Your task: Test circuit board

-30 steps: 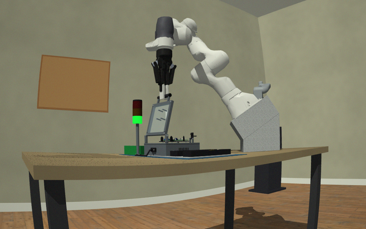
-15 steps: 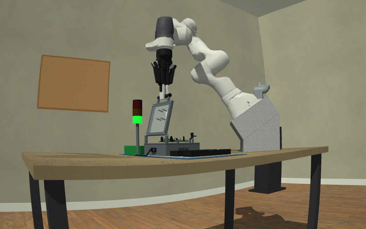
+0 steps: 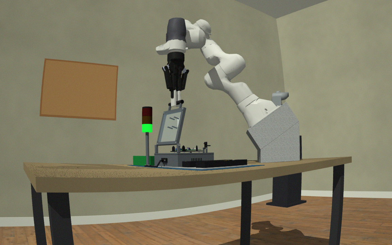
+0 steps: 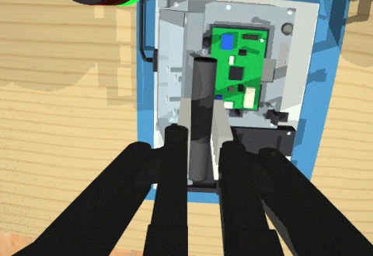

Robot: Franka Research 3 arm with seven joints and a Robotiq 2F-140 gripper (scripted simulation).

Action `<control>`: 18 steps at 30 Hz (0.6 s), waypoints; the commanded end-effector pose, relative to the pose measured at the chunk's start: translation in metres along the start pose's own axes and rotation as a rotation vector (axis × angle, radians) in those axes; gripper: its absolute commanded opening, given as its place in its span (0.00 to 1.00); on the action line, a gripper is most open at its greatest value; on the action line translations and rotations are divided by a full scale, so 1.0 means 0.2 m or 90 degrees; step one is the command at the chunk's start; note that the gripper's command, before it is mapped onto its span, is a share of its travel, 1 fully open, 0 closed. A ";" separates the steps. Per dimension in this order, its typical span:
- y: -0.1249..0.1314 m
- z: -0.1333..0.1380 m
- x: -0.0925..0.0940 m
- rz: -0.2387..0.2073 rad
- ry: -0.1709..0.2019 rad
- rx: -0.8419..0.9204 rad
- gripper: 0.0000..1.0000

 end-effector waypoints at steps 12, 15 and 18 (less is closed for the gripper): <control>0.02 -0.11 0.03 -0.001 -0.002 -0.002 0.00; 0.03 -0.16 0.03 -0.001 -0.002 -0.002 0.00; 0.05 -0.21 0.04 -0.001 -0.002 -0.002 0.00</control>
Point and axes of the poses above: the point where the finger pads meet when closed, its own x axis back along the fingers, its own z axis across the jaws, y = z × x, the point moved 1 cm from there along x, back along the fingers, and after that the axes turned 13 degrees about -x, right-handed, at the moved point
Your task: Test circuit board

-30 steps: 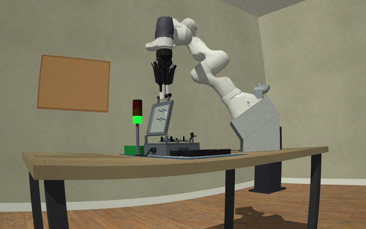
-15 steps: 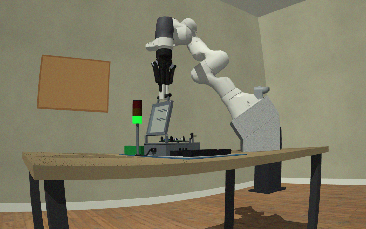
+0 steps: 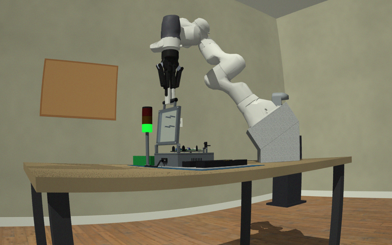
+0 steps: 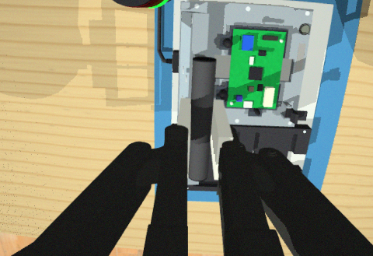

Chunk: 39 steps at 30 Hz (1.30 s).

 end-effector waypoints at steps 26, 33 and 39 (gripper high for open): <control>0.04 -0.17 0.01 -0.004 -0.005 0.006 0.00; 0.04 -0.17 0.01 -0.004 -0.005 0.006 0.00; 0.04 -0.17 0.01 -0.004 -0.005 0.006 0.00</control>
Point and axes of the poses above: the point where the finger pads meet when closed, its own x axis back along the fingers, its own z axis across the jaws, y = z × x, the point moved 1 cm from there along x, back along the fingers, and after that the axes turned 13 degrees about -x, right-handed, at the moved point
